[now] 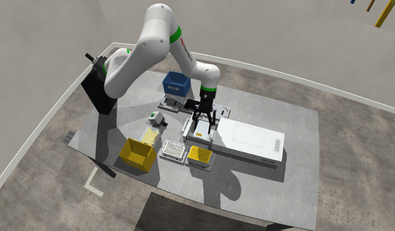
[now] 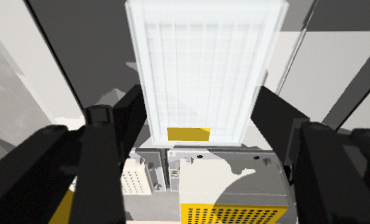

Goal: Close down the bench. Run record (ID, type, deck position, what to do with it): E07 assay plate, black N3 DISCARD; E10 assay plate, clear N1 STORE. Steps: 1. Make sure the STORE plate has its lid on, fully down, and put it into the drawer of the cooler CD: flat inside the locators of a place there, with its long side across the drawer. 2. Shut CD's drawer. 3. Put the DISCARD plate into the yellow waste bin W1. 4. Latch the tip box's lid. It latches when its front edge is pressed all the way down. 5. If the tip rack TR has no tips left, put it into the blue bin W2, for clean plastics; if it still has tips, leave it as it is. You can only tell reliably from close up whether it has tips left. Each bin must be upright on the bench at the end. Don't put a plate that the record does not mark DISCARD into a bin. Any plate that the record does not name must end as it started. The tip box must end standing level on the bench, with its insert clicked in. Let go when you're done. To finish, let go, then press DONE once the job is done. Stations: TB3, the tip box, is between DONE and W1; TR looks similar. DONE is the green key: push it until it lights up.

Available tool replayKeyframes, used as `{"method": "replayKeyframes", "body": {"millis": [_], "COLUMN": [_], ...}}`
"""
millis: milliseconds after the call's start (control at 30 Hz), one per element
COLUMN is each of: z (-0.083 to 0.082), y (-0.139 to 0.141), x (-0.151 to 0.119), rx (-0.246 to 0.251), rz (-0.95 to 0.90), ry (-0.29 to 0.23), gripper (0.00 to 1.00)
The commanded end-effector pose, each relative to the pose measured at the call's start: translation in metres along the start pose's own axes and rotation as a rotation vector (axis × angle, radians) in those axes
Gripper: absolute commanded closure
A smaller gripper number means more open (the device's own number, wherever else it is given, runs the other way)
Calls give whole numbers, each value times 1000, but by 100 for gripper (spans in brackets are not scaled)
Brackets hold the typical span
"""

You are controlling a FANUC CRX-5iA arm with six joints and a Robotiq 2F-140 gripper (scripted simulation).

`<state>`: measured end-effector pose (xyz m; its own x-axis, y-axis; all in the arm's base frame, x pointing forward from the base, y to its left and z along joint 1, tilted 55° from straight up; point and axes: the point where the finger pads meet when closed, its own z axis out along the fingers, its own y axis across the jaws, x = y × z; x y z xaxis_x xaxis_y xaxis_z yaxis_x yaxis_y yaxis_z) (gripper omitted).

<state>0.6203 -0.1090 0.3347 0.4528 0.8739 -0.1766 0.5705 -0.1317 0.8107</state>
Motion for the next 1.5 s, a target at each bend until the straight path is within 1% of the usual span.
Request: {"method": "replayKeyframes", "body": {"millis": [0, 800, 1467], "z": [0, 0, 5], "y": [1, 1, 1], "x": [0, 0, 2], "rx": [-1, -1, -1], "rz": [1, 1, 1], "ry": [0, 0, 0], "gripper": [90, 90, 90]}}
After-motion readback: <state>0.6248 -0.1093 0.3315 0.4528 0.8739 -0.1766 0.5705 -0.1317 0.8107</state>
